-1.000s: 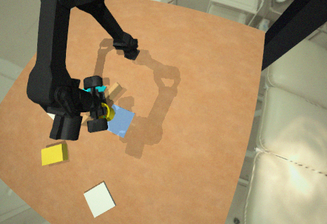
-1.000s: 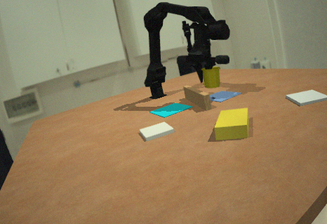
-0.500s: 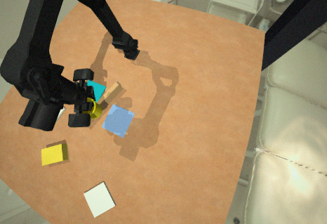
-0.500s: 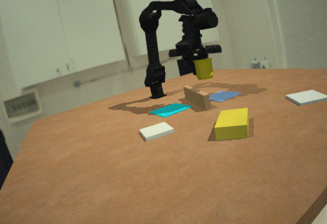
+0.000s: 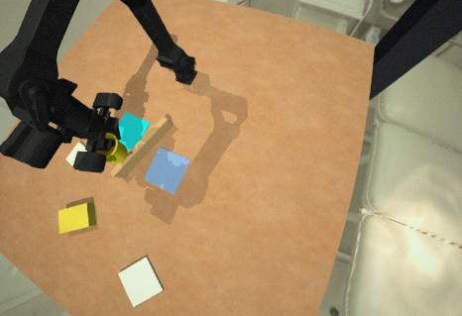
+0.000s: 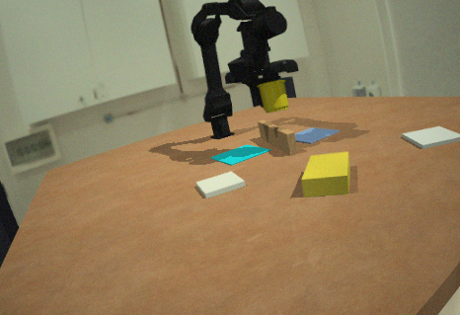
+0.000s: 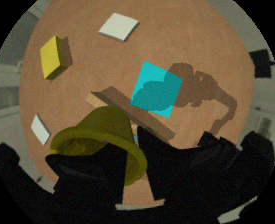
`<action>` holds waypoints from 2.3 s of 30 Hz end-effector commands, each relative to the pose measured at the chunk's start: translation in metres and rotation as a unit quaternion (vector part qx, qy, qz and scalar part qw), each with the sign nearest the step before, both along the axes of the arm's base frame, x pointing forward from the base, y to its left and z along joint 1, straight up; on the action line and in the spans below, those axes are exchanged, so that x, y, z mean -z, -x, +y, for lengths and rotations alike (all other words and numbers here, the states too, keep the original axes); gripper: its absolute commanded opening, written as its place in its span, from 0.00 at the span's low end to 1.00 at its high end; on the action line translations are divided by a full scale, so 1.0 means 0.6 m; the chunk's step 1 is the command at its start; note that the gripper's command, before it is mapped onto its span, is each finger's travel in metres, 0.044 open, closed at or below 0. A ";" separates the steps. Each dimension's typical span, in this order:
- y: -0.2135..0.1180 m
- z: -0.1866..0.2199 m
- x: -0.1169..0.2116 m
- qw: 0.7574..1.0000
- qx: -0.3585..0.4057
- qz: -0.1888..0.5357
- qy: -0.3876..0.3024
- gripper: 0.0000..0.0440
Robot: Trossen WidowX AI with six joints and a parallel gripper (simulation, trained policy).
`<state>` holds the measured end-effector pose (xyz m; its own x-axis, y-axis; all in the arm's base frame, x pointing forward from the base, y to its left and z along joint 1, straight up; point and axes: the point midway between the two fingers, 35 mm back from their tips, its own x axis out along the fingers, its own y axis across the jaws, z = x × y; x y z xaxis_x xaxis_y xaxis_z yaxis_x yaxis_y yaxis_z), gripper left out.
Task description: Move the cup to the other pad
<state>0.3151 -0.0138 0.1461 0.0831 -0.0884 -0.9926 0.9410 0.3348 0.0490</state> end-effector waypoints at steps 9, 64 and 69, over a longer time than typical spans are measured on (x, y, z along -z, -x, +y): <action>0.007 -0.050 0.011 0.999 0.026 -0.025 0.007 0.00; 0.101 -0.132 0.093 0.991 0.101 -0.091 0.004 0.42; 0.108 -0.132 0.080 0.989 0.104 -0.104 0.001 0.48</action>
